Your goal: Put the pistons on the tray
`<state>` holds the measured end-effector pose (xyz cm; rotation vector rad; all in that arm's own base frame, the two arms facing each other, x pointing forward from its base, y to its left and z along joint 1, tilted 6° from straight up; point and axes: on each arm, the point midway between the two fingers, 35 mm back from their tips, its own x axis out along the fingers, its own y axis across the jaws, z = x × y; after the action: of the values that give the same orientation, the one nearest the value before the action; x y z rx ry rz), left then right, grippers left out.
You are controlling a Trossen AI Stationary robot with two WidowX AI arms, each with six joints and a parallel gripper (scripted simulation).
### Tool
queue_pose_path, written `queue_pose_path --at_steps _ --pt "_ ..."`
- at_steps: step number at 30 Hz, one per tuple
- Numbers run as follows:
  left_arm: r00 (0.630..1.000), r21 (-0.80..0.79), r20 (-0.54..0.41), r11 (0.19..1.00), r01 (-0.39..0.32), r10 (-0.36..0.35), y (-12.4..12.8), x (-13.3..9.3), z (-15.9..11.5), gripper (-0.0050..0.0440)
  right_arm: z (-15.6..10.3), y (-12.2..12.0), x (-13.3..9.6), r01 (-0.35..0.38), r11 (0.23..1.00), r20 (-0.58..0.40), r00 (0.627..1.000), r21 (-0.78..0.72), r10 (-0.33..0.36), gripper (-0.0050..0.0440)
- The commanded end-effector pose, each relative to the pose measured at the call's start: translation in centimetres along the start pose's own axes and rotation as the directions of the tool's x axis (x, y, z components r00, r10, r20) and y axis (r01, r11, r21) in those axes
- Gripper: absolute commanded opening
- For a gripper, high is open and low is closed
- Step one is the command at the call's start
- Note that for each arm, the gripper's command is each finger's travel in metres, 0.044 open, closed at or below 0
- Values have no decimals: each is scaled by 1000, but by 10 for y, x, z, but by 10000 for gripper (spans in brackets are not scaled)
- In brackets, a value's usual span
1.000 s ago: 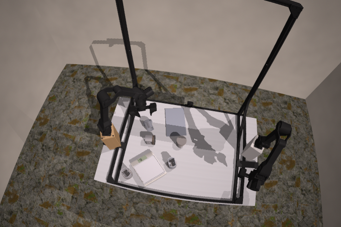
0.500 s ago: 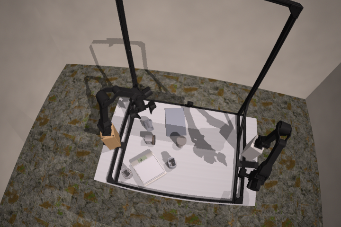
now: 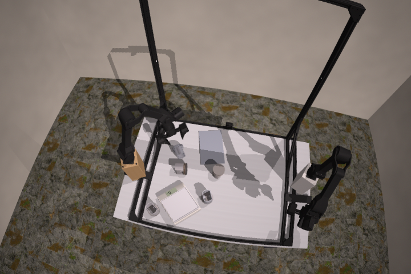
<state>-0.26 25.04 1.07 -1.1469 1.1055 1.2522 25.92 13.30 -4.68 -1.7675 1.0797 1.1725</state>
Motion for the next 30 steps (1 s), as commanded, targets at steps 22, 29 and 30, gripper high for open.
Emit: queue_pose_path --at_steps 22,29,30 --pt "1000 3 -1 1000 2 -2 0 0 0 440 6 10 38 -14 1000 -8 1000 -9 14 378" --pt "1000 3 -1 1000 2 -2 0 0 0 440 8 12 49 -14 1000 -8 1000 -9 14 378" --pt "1000 3 -1 1000 2 -2 0 0 0 440 9 12 50 -14 1000 -8 1000 -9 14 378"
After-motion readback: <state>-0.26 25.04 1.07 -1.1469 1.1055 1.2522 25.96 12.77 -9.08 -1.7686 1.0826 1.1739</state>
